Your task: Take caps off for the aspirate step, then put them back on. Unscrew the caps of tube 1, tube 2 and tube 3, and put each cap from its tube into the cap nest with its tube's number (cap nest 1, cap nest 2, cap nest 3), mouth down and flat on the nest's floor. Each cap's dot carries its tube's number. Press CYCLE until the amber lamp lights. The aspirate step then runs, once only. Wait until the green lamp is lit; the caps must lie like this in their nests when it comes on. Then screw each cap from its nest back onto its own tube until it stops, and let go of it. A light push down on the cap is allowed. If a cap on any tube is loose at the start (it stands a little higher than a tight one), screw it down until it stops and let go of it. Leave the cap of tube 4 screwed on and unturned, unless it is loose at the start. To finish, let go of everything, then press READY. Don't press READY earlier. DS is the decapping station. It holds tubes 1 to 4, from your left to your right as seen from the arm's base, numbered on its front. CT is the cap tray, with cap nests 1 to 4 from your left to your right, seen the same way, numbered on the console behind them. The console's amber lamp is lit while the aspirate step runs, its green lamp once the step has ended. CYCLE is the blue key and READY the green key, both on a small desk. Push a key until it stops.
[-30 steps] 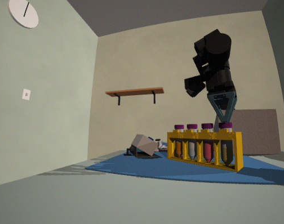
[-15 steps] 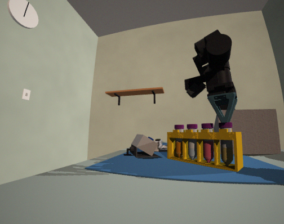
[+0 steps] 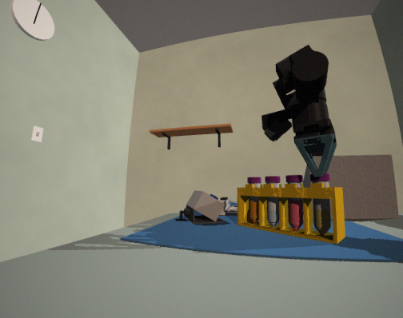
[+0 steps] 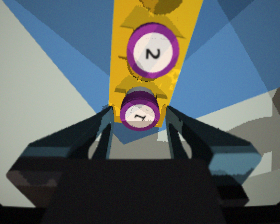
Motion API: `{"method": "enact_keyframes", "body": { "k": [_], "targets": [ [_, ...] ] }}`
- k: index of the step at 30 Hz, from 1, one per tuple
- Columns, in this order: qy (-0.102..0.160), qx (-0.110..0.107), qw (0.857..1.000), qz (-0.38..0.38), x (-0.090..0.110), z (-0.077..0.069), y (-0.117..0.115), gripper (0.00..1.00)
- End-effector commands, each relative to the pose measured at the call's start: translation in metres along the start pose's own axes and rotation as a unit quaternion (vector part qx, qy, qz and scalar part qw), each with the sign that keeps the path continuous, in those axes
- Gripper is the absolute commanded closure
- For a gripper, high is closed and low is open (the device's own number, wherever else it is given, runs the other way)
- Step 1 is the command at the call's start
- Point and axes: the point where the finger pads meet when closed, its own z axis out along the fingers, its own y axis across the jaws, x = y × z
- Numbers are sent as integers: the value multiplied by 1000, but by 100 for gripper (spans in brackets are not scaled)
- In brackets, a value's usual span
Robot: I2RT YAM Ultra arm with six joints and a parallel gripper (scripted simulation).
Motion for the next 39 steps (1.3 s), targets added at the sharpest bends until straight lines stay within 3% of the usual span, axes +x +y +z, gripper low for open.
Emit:
{"method": "enact_keyframes", "body": {
  "k": [1,26,27,39],
  "targets": [
    [-6,-9,1000,1,-2,-5,3,51],
    [-6,-9,1000,1,-2,0,2,51],
    [-6,-9,1000,1,-2,0,2,100],
    [-6,-9,1000,1,-2,0,2,100]
  ]
}}
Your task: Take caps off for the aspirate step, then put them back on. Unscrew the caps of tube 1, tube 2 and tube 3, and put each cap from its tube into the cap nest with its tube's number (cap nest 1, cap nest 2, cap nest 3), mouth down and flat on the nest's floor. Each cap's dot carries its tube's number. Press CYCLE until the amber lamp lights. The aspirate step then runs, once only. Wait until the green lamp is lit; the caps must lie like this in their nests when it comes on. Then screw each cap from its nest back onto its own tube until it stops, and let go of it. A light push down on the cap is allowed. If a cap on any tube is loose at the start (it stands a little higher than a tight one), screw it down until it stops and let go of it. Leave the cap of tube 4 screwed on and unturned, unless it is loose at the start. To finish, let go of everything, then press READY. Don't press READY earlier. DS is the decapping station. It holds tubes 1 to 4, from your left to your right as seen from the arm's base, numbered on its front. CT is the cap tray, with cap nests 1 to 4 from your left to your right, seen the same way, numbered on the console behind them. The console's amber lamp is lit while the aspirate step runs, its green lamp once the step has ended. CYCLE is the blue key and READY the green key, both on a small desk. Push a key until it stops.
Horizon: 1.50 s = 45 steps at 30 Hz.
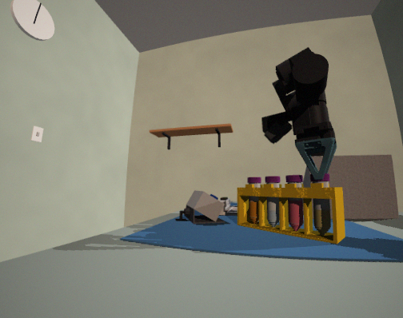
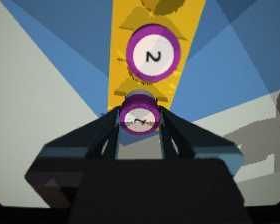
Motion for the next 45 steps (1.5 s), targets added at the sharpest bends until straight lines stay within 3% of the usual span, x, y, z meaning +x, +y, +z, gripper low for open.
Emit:
{"method": "enact_keyframes", "body": {
  "k": [1,7,9,12,18,24,26,33,41,43,45],
  "targets": [
    [-5,-8,1000,1,-2,-5,2,100],
    [-6,-7,992,-124,-2,-5,2,100],
    [-6,-7,992,-124,-2,-5,2,100],
    [-7,-6,980,-198,-2,-5,2,100],
    [-8,-5,940,-342,-2,-5,2,100],
    [-8,-4,878,-479,-2,-5,2,100],
    [-8,-4,878,-479,-2,-5,2,100],
    [-9,-3,781,-624,-2,-5,2,100],
    [-9,-1,642,-767,-2,-6,2,100],
    [-9,-1,642,-767,-2,-6,2,100],
    [-9,-1,602,-798,-2,-6,2,100]
  ]
}}
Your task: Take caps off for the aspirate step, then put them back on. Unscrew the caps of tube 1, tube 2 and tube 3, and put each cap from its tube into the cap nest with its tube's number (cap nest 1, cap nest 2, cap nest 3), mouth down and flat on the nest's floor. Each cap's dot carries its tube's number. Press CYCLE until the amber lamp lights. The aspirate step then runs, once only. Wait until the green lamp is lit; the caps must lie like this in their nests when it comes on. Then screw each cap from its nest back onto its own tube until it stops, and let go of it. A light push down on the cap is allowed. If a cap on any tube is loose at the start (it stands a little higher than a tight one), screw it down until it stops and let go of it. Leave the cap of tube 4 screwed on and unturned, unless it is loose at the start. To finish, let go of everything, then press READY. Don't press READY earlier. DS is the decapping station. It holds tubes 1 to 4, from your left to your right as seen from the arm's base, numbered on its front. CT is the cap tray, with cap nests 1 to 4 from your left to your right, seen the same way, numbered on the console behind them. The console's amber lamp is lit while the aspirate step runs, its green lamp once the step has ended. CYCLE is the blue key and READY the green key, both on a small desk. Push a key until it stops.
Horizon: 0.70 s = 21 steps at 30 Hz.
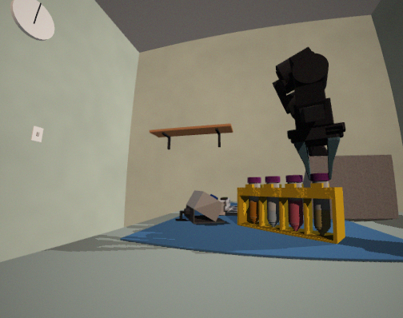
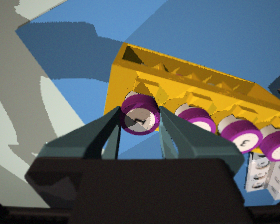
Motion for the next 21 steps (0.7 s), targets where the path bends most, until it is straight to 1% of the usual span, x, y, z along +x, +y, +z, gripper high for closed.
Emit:
{"method": "enact_keyframes", "body": {
  "k": [1,4,7,10,13,15,18,21],
  "targets": [
    [-6,6,994,-109,-2,-5,-2,100],
    [-6,7,983,-183,-2,-5,-2,100],
    [-5,7,967,-256,-2,-5,-2,100],
    [-5,7,945,-328,-2,-5,-2,100],
    [-4,8,918,-398,-2,-5,-2,100],
    [-4,8,918,-398,-2,-5,-2,100],
    [-3,8,885,-465,-2,-5,-2,100],
    [-3,8,848,-530,-2,-5,-2,100]
  ]
}}
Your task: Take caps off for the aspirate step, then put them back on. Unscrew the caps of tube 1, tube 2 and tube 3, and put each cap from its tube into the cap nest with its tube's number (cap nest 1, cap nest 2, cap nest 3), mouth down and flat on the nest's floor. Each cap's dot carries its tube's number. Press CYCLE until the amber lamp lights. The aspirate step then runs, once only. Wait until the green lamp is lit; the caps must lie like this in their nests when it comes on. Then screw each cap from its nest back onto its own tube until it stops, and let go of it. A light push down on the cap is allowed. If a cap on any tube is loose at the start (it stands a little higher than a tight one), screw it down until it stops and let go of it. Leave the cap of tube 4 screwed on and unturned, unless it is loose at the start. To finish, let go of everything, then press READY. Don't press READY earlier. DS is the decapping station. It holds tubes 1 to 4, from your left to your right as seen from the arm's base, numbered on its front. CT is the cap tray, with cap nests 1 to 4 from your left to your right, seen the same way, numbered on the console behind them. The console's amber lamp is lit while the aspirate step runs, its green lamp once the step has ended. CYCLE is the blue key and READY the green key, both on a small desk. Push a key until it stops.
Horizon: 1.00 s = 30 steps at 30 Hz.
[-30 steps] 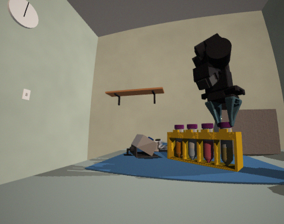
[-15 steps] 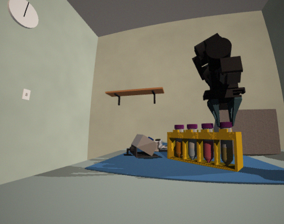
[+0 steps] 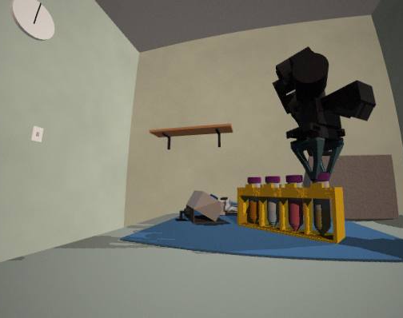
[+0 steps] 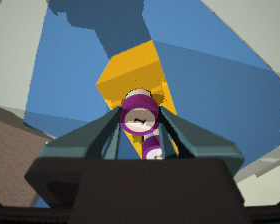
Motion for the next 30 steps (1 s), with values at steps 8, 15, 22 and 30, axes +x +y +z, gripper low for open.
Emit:
{"method": "enact_keyframes", "body": {
  "k": [8,15,22,30],
  "targets": [
    [3,8,956,-294,1,-5,-3,100],
    [4,8,912,-411,1,-5,-3,100],
    [4,8,903,-429,1,-5,-3,100],
    [4,8,903,-429,1,-5,-3,51]
  ]
}}
